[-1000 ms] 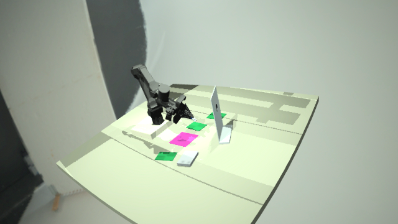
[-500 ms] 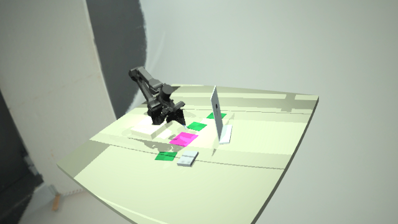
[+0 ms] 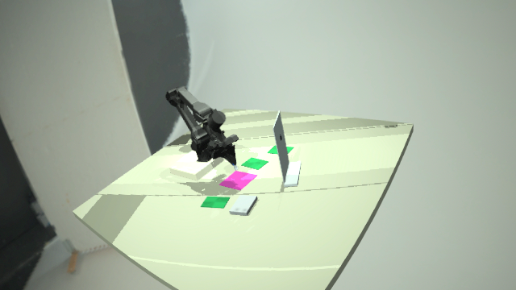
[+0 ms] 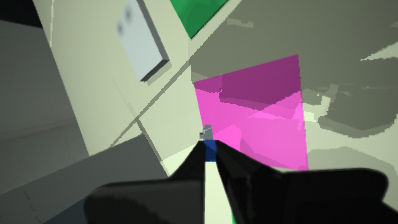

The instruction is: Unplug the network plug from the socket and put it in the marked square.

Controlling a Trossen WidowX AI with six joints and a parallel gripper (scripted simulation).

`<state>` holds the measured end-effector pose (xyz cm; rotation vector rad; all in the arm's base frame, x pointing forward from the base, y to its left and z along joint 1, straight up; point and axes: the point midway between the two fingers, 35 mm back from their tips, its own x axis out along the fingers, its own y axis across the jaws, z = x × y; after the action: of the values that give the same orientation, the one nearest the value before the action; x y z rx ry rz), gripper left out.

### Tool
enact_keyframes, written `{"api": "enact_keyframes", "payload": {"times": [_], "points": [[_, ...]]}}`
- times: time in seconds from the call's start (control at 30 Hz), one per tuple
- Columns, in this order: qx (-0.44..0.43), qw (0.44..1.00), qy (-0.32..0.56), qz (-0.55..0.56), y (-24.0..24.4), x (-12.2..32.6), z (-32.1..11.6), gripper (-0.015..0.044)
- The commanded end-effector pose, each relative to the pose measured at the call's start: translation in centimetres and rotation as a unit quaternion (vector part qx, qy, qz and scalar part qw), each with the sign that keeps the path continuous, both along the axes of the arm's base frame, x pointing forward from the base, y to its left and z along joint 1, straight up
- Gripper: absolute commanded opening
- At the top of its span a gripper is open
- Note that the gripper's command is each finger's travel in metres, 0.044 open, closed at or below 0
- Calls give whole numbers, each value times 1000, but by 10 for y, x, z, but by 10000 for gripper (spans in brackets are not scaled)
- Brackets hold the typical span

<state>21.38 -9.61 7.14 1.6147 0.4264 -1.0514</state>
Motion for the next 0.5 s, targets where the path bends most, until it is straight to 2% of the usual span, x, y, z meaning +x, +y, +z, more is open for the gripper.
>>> {"api": "enact_keyframes", "payload": {"times": [0.0,0.47], "points": [[1,1000,4,-4,-1,-1,-8,0],[1,1000,4,-4,-1,0,-30,0]]}}
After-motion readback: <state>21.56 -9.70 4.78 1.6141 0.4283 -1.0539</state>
